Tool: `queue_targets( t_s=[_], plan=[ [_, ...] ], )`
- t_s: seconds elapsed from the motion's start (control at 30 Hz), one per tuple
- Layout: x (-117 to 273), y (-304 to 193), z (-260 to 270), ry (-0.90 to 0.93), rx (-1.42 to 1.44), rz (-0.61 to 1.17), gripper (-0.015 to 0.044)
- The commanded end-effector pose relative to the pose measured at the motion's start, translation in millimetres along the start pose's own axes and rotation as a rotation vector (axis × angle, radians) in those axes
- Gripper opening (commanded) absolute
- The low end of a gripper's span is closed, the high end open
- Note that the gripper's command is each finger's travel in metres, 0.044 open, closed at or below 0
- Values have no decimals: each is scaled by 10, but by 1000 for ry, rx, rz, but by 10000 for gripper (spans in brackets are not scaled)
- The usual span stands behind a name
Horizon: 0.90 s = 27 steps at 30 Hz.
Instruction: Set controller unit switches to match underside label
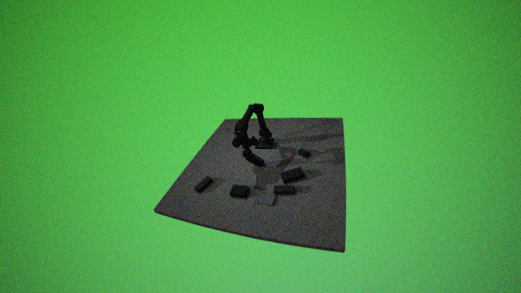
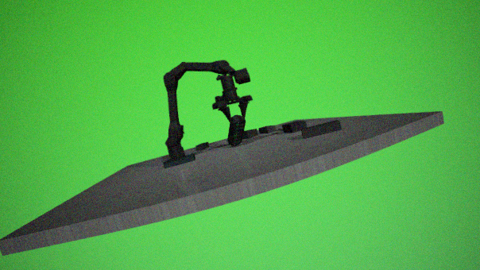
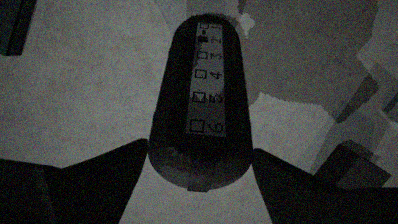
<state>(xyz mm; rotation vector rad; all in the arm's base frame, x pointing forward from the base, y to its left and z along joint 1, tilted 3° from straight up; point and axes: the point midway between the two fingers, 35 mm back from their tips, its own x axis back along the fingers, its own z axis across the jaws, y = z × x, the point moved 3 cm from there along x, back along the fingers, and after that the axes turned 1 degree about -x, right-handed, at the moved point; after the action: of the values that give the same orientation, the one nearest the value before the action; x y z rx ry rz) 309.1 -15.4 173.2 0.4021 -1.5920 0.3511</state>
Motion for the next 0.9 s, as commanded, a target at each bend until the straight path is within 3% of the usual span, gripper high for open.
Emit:
queue_targets(
  t_s=[0.0, 0.87],
  plan=[
    [33, 66, -2, -7, 5, -5, 336],
    [103, 266, 2, -7, 5, -7, 336]
  ],
)
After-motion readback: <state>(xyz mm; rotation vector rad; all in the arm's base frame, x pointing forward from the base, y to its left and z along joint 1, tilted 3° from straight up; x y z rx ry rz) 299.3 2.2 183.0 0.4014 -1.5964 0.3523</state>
